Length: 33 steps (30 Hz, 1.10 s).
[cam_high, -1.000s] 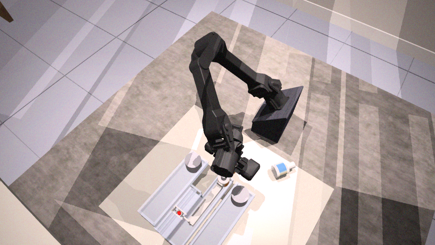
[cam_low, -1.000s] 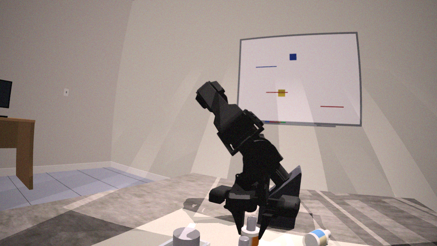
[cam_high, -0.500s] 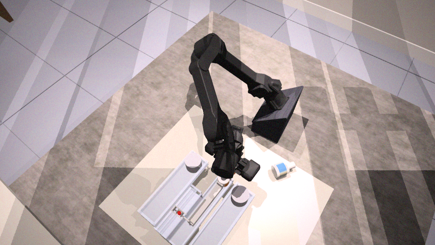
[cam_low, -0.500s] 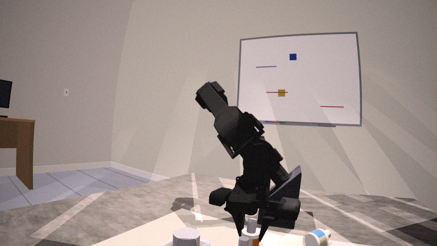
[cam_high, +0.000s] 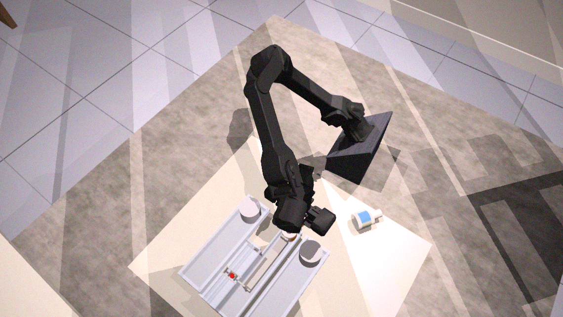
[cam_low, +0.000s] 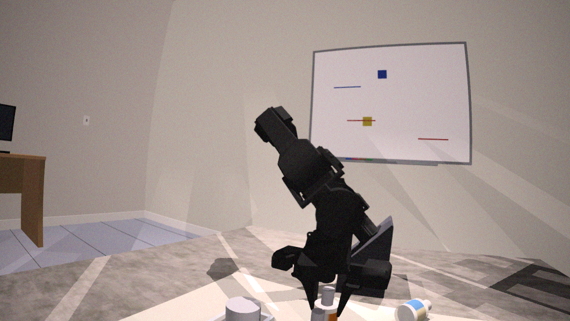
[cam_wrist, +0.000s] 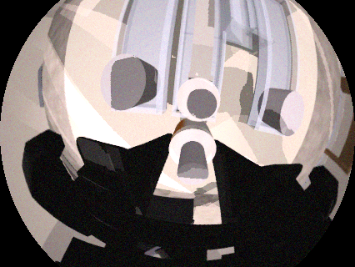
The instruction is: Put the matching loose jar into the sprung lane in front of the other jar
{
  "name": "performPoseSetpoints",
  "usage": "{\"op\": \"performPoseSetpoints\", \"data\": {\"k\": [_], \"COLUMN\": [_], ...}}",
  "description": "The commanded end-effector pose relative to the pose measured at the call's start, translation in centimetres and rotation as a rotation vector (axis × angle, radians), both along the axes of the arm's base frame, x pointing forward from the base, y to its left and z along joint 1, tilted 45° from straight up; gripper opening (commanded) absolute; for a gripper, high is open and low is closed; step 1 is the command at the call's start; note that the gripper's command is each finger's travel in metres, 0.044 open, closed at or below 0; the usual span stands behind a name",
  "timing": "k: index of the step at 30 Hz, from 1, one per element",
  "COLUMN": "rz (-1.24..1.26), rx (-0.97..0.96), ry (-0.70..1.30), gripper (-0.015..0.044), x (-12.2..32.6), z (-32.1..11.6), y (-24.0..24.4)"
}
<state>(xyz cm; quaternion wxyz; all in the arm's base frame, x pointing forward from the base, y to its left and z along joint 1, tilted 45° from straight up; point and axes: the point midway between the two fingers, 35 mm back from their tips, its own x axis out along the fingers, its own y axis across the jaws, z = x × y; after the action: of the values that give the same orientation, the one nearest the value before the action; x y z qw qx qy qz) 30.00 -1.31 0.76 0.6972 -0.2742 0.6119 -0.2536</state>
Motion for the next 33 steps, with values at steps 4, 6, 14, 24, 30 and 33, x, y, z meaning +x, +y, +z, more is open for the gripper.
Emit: {"op": "performPoseSetpoints", "data": {"k": [4, 6, 14, 24, 30, 33], "rz": [0.004, 0.004, 0.004, 0.004, 0.004, 0.004], "rx": [-0.003, -0.003, -0.003, -0.003, -0.003, -0.003], "ry": [-0.005, -0.005, -0.005, -0.006, -0.006, -0.006], "gripper": [0.0000, 0.0000, 0.0000, 0.0000, 0.0000, 0.0000], "x": [0.7, 0.8, 1.1, 1.6, 1.8, 2.0], "z": [0.1, 0.1, 0.1, 0.1, 0.1, 0.2], "y": [0.1, 0.1, 0.1, 0.1, 0.2, 0.2]}}
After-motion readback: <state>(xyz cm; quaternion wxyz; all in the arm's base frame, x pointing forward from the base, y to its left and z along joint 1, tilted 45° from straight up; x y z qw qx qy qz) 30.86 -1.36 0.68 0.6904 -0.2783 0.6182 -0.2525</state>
